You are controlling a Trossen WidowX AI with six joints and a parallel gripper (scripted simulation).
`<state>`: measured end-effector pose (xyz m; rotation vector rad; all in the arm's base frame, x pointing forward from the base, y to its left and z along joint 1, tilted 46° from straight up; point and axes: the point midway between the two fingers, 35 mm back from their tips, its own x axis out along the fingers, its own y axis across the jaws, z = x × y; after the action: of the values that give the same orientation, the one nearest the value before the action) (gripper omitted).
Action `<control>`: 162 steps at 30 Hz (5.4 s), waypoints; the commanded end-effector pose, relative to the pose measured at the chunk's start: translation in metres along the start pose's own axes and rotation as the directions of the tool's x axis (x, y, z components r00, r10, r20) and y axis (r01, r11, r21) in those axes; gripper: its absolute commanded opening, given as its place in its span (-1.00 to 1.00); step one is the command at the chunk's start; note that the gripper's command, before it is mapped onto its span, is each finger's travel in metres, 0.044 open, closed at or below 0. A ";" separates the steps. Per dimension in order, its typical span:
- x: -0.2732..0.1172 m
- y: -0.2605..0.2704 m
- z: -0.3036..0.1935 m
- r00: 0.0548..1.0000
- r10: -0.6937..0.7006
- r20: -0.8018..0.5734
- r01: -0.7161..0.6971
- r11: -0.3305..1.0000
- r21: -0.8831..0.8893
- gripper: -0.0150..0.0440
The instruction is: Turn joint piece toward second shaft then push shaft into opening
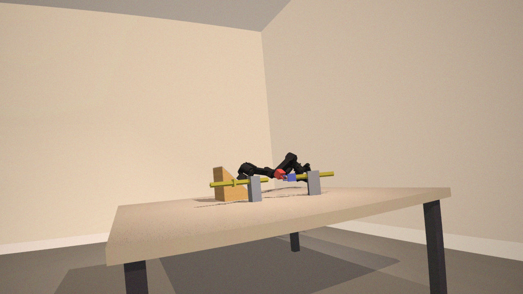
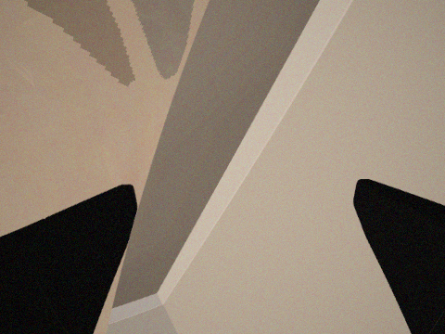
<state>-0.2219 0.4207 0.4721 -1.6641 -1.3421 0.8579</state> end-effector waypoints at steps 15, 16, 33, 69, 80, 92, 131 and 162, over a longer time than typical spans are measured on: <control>-0.129 -0.083 -0.086 0.950 -0.227 0.214 0.282 0.920 -0.271 1.00; -0.136 -0.085 -0.093 0.944 -0.241 0.226 0.300 0.911 -0.284 1.00; -0.148 -0.104 -0.128 0.917 -0.354 0.184 0.392 0.885 -0.251 1.00; -0.281 -0.073 -0.422 0.555 -0.501 -0.664 0.782 0.587 0.210 1.00; -0.325 0.005 -0.492 0.433 -0.286 -0.855 0.848 0.451 0.279 1.00; -0.364 0.116 -0.532 0.335 0.048 -0.941 0.901 0.275 0.335 1.00; -0.370 0.418 -0.402 0.485 0.825 -0.291 0.874 -0.448 0.187 1.00; -0.313 0.465 -0.321 0.692 0.679 0.245 0.688 -0.723 0.063 1.00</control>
<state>0.1949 0.0069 0.2036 0.4404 1.1796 0.5996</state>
